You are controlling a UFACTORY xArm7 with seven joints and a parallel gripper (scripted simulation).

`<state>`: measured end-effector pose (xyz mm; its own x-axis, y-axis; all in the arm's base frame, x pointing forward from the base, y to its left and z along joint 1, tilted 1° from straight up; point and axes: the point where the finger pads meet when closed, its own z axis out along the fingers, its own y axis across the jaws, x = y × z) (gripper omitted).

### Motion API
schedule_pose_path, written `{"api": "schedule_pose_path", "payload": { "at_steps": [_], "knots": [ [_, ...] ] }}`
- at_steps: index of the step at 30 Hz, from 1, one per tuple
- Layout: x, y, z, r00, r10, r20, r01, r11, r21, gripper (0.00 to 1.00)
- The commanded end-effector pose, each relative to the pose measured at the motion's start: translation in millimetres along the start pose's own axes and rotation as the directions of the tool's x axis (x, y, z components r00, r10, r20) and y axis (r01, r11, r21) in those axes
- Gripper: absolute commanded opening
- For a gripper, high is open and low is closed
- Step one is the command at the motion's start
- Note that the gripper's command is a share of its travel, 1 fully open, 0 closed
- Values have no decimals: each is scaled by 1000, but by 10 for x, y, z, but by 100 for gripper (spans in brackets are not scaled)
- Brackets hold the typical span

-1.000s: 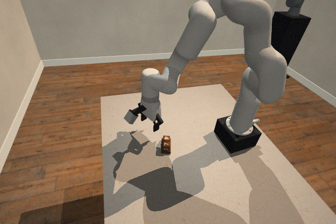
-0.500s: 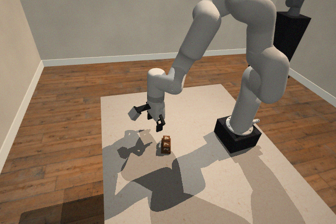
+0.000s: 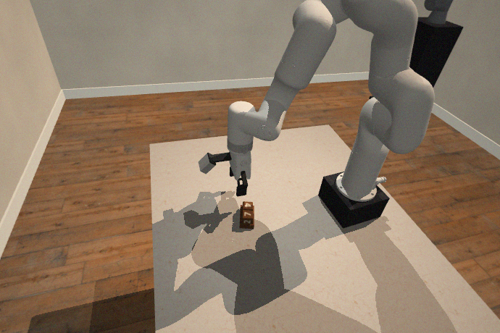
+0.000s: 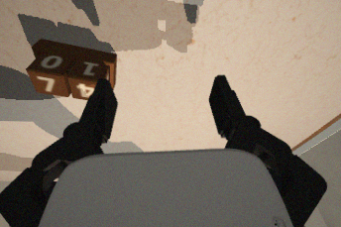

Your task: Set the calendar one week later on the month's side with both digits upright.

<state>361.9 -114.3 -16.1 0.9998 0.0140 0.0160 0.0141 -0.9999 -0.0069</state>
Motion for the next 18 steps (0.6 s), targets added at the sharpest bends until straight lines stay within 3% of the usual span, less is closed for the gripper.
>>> {"api": "schedule_pose_path", "payload": {
  "at_steps": [1,7,10,18],
  "knots": [
    [-10,2,-16,999,51,-4,-51,999,-5,100],
    [-43,-3,-16,967,257,-5,-257,967,-4,100],
    [-229,-31,-15,966,260,-5,-260,966,-4,100],
    [-257,-35,-15,952,307,-5,-307,952,-4,100]
  ]
}}
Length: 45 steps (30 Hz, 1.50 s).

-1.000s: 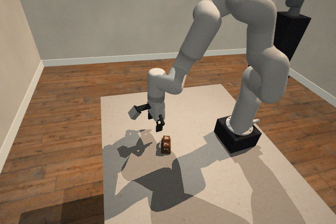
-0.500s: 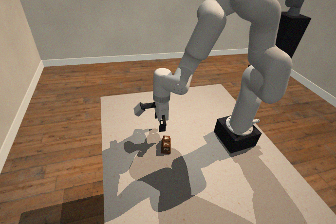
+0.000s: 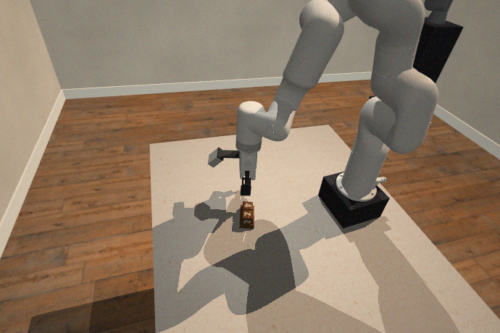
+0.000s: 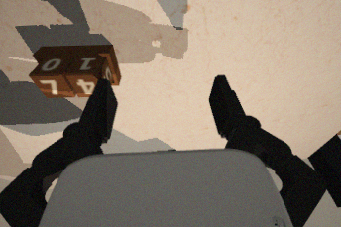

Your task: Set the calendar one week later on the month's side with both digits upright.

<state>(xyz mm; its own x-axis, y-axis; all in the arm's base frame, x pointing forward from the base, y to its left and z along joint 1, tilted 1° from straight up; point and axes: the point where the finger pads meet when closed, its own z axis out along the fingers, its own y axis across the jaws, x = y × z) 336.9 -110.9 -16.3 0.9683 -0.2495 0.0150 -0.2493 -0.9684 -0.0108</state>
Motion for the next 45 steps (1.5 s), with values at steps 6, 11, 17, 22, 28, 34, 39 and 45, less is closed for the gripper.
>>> {"api": "schedule_pose_path", "payload": {
  "at_steps": [6,11,17,22,28,34,39,45],
  "knots": [
    [-39,8,-13,968,250,-4,-250,968,-3,100],
    [-247,33,-12,967,256,-4,-256,967,-3,100],
    [-255,34,-12,953,303,-5,-303,953,-3,100],
    [-284,37,-12,880,476,-5,-476,880,-2,100],
    [-495,62,-12,867,497,-5,-497,867,-2,100],
    [-503,63,-12,843,539,-5,-539,843,-2,100],
    [-532,67,-12,727,686,-5,-686,727,-1,100],
    [-743,92,-11,709,705,-5,-705,709,0,100]
  ]
}}
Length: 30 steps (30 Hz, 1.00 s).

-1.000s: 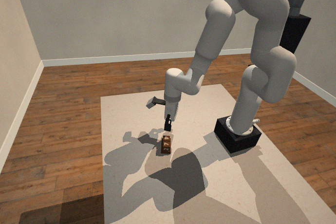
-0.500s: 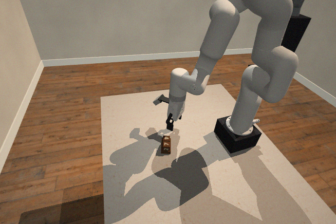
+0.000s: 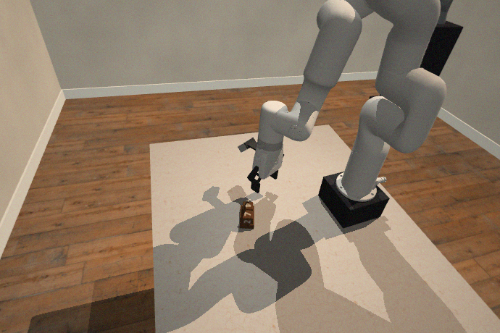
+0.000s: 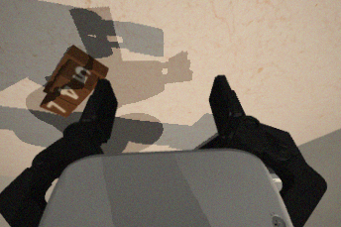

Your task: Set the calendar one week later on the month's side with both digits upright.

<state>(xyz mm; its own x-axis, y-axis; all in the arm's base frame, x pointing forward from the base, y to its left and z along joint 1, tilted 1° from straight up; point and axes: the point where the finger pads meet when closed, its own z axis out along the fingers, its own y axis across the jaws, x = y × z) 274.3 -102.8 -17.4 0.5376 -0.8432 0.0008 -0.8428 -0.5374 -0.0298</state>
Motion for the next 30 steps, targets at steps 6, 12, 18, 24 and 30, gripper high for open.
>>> {"api": "schedule_pose_path", "payload": {
  "at_steps": [6,12,18,24,30],
  "knots": [
    [-75,91,-2,999,31,-8,-31,999,-12,100],
    [-74,92,72,999,31,-8,-31,999,-12,100],
    [-74,92,127,999,31,-8,-31,999,-12,100],
    [-74,92,128,999,31,-8,-31,999,-12,100],
    [-74,92,128,999,31,-8,-31,999,-12,100]
  ]
}}
